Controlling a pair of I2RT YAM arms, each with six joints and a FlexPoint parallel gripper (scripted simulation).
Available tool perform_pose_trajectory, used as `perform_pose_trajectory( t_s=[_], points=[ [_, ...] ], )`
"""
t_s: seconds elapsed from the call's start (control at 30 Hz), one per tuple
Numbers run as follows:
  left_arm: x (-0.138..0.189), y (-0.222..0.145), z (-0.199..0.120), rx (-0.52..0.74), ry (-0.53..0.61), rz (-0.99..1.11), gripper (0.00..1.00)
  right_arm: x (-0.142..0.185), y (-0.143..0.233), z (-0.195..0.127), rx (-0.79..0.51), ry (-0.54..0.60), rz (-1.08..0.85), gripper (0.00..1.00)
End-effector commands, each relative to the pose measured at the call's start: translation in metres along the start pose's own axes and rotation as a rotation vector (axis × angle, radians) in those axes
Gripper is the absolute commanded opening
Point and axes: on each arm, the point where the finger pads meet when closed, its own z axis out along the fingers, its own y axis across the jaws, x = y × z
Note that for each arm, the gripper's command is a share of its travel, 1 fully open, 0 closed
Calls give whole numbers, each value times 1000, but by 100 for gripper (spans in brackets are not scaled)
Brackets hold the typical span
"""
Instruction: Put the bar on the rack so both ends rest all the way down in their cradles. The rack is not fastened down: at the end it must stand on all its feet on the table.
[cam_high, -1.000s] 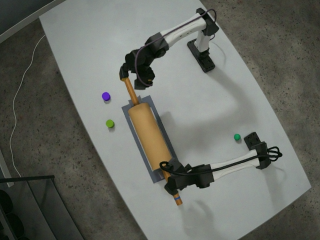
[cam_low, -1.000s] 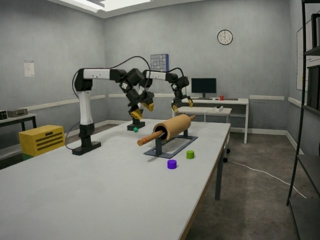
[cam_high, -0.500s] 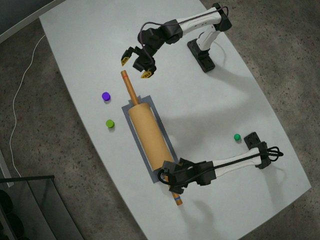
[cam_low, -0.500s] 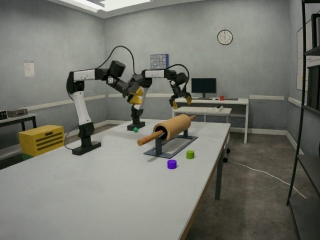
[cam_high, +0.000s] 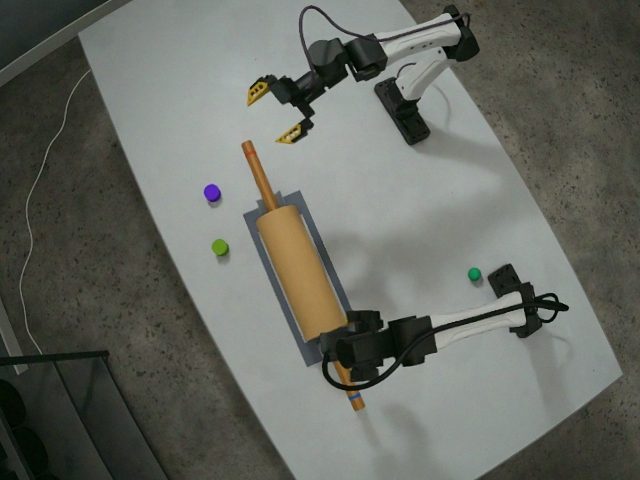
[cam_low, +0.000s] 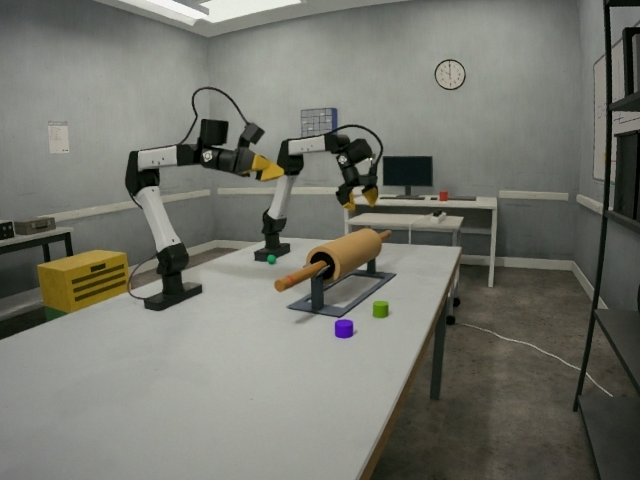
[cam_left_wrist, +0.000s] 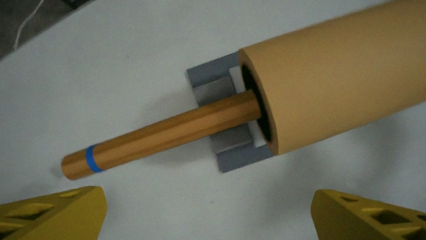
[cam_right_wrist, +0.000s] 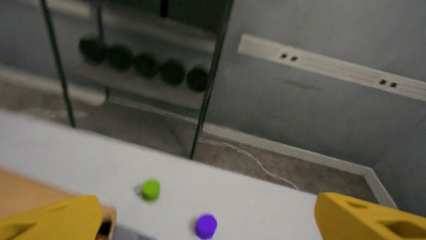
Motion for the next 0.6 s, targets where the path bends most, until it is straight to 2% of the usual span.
perform_pose_trajectory(
  t_s=[0.0, 0.17, 0.57],
  points=[
    [-6, -7, -14, 11, -18, -141, 100, -27, -13, -8, 132, -145, 170, 100],
    [-9, -9, -17, 12, -27, -143, 100, -31, -14, -7, 164, -177, 237, 100],
    [-10, -8, -17, 11, -33, -143, 100, -29, -8, -7, 144, -163, 226, 100]
  ],
)
